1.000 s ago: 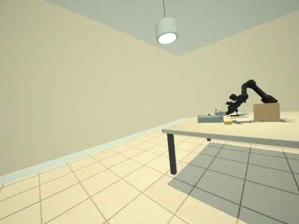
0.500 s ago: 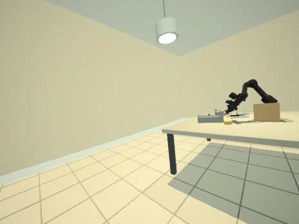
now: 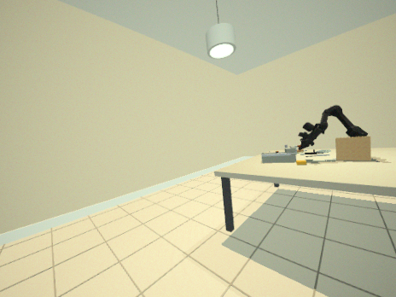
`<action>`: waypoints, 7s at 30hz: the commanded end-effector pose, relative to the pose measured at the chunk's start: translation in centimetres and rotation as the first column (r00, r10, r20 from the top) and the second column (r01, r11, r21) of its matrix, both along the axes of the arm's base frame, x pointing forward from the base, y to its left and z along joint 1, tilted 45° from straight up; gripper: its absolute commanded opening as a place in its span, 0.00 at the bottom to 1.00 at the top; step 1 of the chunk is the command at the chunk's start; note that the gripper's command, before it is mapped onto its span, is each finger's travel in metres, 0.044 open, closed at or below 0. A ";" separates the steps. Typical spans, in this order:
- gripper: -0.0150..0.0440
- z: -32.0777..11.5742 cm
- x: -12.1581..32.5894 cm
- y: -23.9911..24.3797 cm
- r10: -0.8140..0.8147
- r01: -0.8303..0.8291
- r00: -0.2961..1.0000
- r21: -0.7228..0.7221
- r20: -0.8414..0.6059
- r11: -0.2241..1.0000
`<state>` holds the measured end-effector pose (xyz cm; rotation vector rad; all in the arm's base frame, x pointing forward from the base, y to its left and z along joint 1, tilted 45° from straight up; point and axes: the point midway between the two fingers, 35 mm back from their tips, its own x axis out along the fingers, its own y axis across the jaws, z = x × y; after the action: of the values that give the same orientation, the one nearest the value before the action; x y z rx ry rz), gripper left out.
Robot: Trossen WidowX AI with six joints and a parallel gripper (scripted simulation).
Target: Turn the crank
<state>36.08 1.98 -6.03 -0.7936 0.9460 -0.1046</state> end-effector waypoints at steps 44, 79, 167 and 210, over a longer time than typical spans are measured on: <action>0.25 0.9 0.5 -2.6 -0.012 0.012 1.000 -0.011 0.013 1.000; 0.25 -1.5 0.2 -5.4 -0.012 0.012 1.000 -0.013 0.013 1.000; 0.25 -4.7 -1.2 -0.5 -0.012 0.012 1.000 -0.009 0.013 1.000; 0.25 0.2 0.0 -0.2 -0.012 0.012 1.000 -0.009 0.013 1.000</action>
<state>35.92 2.17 -6.51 -0.7911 0.9462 -0.1107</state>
